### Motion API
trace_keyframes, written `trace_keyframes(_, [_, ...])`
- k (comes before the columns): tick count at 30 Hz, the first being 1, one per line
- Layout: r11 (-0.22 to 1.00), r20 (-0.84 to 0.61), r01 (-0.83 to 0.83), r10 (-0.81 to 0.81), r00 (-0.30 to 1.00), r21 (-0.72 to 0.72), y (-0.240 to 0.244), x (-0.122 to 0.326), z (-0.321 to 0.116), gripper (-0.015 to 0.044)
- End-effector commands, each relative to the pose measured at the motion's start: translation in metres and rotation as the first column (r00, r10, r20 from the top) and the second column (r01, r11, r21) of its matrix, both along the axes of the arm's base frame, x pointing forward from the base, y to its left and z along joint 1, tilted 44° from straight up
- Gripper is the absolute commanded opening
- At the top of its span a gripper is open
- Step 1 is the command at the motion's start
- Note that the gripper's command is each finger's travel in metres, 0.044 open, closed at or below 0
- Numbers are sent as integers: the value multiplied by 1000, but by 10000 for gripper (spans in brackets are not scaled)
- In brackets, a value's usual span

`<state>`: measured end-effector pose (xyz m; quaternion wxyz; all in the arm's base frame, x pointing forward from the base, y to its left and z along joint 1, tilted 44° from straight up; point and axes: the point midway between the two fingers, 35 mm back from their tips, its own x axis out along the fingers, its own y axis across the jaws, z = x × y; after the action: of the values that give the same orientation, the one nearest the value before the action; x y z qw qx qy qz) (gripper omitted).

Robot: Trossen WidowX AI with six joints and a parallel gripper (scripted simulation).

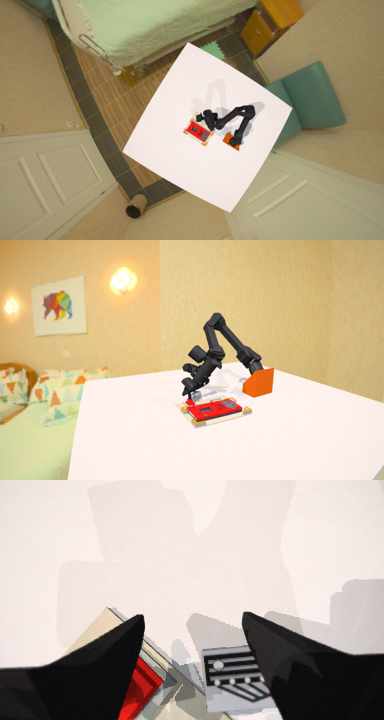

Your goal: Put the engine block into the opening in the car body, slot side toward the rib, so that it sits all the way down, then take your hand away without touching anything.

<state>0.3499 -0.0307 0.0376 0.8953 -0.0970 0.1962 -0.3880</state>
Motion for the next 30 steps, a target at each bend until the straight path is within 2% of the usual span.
trace_keyframes(1, [978, 109, -54, 32, 994, 203, 24, 35, -2, 440])
trace_keyframes(17, [803, 173, 148, -298, 939, 577, 35, 37, -2, 440])
trace_keyframes(30, [554, 138, 311, -623, 770, 772, 37, 18, 16, 440])
